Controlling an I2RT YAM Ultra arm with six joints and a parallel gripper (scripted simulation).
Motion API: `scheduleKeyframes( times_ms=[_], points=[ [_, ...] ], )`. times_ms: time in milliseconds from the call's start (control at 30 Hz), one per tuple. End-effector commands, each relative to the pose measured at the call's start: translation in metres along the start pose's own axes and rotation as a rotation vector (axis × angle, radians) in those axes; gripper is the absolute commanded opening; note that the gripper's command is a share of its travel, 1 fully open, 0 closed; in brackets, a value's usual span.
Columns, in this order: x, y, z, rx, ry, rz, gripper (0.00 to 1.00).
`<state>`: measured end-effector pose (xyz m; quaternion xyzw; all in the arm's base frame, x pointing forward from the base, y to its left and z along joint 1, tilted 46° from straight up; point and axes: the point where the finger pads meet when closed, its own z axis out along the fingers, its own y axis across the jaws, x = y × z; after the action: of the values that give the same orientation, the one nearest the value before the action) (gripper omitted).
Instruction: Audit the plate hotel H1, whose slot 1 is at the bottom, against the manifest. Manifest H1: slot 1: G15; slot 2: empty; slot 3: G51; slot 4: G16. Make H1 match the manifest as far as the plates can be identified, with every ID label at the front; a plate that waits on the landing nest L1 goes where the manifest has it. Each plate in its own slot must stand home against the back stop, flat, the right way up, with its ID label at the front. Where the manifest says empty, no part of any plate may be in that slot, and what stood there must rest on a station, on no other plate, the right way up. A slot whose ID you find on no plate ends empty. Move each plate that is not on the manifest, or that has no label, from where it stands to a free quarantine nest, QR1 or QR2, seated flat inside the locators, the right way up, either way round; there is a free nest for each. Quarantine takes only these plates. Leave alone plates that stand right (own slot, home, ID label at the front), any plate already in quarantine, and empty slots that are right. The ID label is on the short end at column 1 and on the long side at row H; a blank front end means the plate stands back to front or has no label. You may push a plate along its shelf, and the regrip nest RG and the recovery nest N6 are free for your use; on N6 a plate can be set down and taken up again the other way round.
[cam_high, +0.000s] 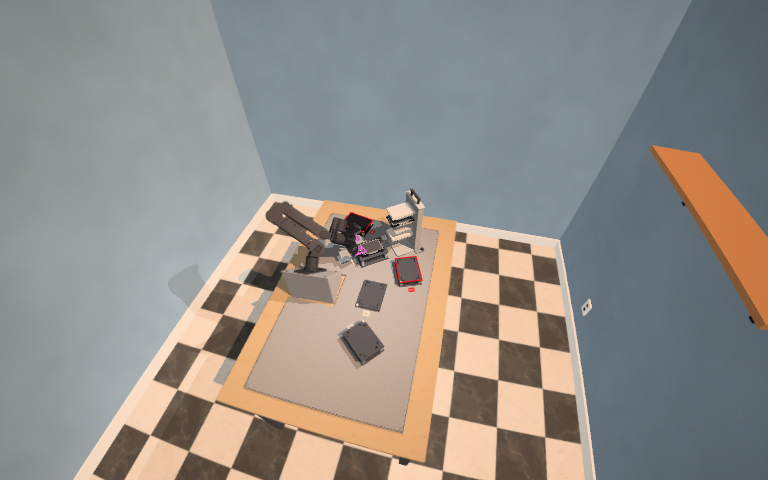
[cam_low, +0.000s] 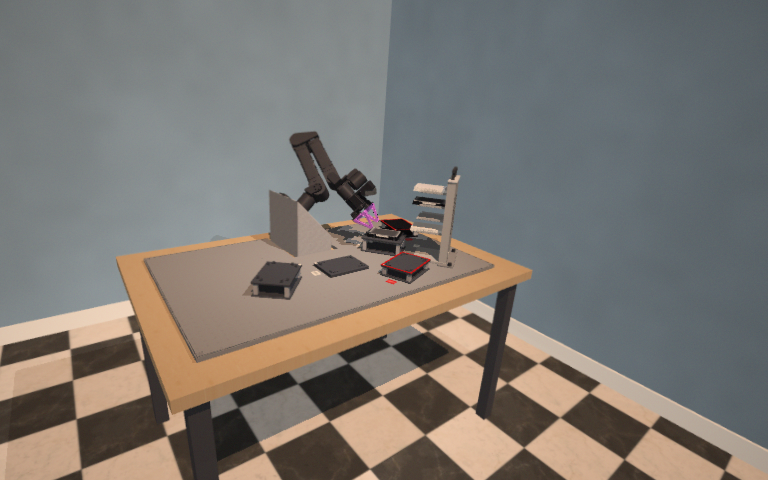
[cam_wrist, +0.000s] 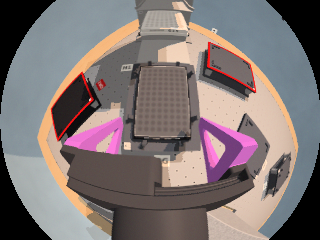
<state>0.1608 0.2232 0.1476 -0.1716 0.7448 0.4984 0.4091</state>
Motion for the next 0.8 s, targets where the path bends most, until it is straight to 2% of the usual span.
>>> scheduleKeyframes(
  times_ms=[0, 767],
  points=[
    [-0.009, 0.004, -0.006, 0.005, 0.011, -0.012, 1.00],
    [-0.031, 0.004, -0.034, 0.009, 0.015, -0.019, 1.00]
  ],
)
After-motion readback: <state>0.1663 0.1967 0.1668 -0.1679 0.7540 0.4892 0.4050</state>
